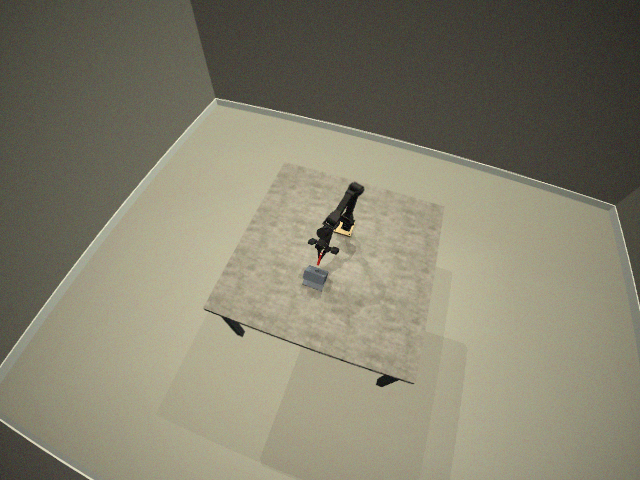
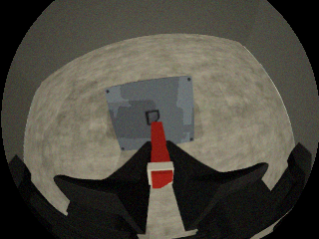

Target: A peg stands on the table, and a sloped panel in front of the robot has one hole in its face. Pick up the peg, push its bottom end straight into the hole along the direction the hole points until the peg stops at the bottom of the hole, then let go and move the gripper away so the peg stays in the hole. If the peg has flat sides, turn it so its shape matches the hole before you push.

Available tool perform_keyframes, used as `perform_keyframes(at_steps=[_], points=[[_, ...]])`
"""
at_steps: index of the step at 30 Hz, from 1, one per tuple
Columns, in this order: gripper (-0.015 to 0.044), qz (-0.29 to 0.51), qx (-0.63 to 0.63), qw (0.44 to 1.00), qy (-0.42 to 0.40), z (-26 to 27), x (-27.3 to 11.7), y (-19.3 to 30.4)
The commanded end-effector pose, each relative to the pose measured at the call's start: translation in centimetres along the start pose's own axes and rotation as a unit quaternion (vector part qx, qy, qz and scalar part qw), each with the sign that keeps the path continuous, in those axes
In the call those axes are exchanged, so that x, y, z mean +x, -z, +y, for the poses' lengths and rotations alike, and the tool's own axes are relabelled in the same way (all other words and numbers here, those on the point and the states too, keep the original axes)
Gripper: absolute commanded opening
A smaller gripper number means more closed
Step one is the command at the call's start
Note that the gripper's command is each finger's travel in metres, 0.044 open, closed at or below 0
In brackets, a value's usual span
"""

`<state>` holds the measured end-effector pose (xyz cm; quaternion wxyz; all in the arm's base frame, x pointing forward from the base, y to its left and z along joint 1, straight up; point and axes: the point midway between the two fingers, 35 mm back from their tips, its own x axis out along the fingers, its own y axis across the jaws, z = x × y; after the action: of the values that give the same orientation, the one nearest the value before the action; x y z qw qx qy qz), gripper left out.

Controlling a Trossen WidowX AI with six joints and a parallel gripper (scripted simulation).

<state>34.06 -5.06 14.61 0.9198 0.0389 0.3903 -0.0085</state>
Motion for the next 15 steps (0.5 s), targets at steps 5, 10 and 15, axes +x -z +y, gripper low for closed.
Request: perform_keyframes(at_steps=[5, 10, 15], points=[[0.0000, -0.004, -0.031, 1.000, -0.004, 0.21, 0.64, 0.25], [0.0000, -0.009, -0.053, 0.999, -0.005, 0.33, 0.97, 0.32], [0.0000, -0.010, -0.056, 0.998, -0.006, 0.33, 1.15, 0.31]])
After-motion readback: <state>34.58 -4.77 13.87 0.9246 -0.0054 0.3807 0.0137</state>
